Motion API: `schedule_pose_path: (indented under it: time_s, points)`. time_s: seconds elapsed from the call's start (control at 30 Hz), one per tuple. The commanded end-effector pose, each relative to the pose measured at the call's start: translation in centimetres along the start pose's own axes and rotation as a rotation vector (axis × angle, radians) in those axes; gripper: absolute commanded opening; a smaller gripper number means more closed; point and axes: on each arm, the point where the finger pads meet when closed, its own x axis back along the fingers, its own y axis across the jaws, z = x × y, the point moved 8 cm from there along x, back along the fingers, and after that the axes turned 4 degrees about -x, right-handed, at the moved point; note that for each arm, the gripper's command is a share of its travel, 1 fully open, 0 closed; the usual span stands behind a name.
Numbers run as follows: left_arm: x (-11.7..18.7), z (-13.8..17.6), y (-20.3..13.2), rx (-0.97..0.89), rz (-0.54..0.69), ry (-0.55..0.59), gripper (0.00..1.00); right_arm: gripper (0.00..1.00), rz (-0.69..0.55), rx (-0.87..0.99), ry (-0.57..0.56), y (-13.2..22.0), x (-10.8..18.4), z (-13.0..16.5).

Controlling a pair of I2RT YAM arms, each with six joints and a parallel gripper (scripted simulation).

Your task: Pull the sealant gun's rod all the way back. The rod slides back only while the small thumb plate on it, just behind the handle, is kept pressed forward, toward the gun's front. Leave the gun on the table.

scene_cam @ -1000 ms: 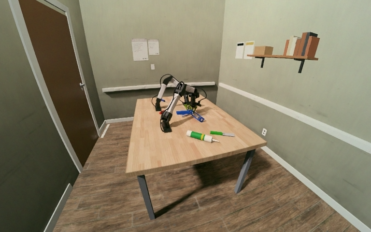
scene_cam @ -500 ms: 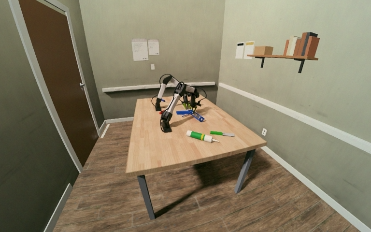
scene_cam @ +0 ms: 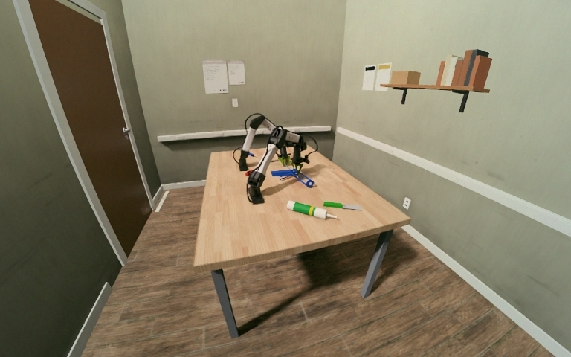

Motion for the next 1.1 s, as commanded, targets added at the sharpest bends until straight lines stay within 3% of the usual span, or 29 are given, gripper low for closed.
schedule_pose_path:
  time_s: [0.0,0.5,1.0,1.07]
  points:
    - [1.8,-3.3,0.6,0.043,0.015,-0.124,0.32,0.52,0.178,-0.047,0.027,-3.2,-1.0,0.1]
    - [2.5,-6.5,0.0,0.025,0.007,-0.086,0.32,0.52,0.162,-0.038,0.036,-2.5,-1.6,0.1]
    - [2.8,-6.9,-0.1,0.023,0.012,-0.074,0.32,0.52,0.17,-0.041,0.048,-2.8,-2.0,0.3]
    - [2.9,-7.2,0.0,0.014,0.002,-0.031,0.32,0.52,0.169,-0.041,0.048,-2.8,-2.0,0.3]
